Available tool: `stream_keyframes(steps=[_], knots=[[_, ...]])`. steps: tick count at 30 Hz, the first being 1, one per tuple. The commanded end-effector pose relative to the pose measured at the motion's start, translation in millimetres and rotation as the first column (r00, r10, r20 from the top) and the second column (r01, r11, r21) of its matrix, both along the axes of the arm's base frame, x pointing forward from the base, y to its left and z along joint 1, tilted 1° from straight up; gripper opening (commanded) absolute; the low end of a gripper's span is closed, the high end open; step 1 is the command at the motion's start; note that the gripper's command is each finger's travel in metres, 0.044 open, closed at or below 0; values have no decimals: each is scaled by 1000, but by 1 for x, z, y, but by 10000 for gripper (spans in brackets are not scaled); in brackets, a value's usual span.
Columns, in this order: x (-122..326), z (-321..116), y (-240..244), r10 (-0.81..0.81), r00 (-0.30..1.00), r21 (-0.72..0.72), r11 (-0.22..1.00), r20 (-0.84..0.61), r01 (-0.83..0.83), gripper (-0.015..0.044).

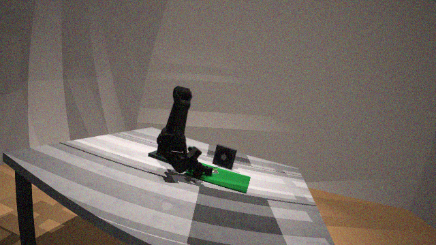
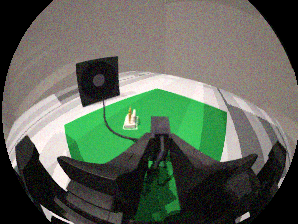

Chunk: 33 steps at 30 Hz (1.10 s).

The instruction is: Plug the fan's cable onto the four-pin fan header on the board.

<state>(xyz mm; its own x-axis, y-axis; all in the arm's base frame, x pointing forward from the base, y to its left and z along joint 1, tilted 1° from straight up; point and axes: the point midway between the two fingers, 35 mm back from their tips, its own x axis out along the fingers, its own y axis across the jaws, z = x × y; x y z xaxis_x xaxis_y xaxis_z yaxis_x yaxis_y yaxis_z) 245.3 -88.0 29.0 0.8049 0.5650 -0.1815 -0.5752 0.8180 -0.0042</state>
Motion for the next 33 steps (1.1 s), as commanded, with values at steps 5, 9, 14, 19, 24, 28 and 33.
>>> stream_keyframes(steps=[5,9,14,19,24,28,33], knots=[[0,0,0,0,1000,0,1000,0,0,131],[0,0,0,0,1000,0,1000,0,0,140],[0,0,0,0,1000,0,1000,0,0,140],[0,0,0,0,1000,0,1000,0,0,140],[0,0,0,0,1000,0,1000,0,0,140],[0,0,0,0,1000,0,1000,0,0,140],[-2,-1,-2,-5,1000,-5,1000,-6,5,140]])
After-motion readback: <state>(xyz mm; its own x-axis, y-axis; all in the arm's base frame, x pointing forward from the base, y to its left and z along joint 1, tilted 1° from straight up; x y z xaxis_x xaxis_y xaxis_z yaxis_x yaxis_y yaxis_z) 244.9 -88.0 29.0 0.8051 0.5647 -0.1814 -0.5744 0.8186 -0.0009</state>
